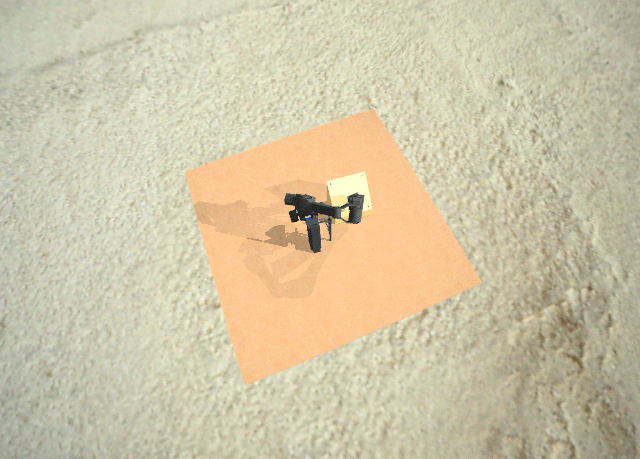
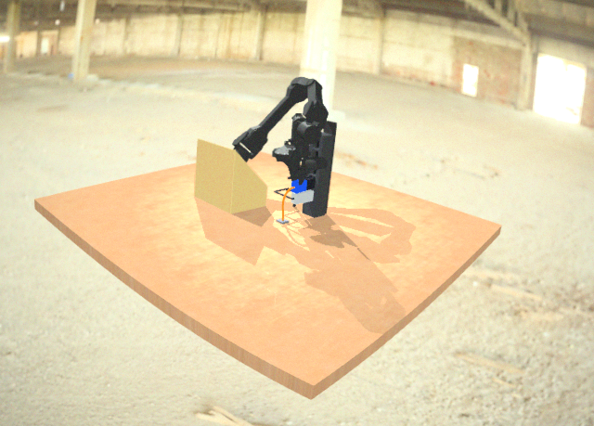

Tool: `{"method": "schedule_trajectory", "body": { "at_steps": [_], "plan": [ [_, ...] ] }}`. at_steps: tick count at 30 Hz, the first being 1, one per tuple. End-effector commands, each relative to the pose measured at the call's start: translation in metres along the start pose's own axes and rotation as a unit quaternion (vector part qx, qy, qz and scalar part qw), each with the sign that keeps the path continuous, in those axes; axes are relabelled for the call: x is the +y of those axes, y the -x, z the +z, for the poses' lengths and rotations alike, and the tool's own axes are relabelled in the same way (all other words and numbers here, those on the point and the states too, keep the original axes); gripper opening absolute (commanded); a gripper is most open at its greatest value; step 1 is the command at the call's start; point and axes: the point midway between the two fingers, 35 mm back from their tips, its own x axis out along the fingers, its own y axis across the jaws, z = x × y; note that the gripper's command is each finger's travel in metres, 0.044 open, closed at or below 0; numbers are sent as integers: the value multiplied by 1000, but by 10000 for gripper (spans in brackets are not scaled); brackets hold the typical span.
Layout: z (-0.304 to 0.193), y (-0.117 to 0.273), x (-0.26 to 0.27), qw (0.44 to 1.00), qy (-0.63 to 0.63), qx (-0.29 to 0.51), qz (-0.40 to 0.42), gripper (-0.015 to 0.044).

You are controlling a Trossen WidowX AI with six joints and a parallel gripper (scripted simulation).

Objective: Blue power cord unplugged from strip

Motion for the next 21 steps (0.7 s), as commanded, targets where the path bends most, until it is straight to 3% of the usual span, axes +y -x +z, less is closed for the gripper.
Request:
{"method": "schedule_trajectory", "body": {
  "at_steps": [1, 16, 21],
  "plan": [
    [28, 7, -1, 999, -15, -29, 3, 0],
    [52, 11, -5, 999, -16, -28, 3, 0],
    [40, 7, -3, 1000, -3, -27, 0, 131]
  ]
}}
